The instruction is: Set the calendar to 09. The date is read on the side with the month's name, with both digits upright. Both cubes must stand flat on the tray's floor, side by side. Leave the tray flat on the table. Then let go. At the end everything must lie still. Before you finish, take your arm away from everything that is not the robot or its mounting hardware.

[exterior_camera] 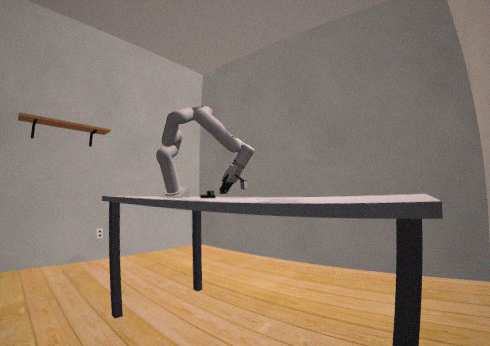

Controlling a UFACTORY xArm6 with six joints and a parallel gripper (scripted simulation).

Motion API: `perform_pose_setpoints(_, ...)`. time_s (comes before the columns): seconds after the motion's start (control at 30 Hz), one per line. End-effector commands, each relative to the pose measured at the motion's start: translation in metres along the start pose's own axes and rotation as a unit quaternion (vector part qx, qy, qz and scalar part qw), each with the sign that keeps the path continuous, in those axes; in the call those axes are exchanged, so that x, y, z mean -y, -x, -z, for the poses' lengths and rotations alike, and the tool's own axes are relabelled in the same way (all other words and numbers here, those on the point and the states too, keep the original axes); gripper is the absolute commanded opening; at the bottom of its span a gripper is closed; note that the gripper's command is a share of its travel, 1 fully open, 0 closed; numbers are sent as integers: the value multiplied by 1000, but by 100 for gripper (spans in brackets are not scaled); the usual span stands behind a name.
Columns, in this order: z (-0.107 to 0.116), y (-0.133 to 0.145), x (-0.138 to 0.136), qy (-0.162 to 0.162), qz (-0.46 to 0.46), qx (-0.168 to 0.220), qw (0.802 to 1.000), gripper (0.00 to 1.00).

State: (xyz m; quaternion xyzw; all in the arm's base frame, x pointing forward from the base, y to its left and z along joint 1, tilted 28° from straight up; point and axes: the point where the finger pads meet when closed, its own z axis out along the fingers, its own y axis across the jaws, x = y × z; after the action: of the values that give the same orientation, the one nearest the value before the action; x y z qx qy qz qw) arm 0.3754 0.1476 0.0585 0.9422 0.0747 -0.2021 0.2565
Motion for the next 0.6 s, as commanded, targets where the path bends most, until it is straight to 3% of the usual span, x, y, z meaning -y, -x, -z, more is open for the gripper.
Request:
perform_pose_setpoints(0.0,-2,-3,0,-1,0,-2,1000,27)
perform_pose_setpoints(0.57,-13,-11,0,-1,0,-2,1000,27)
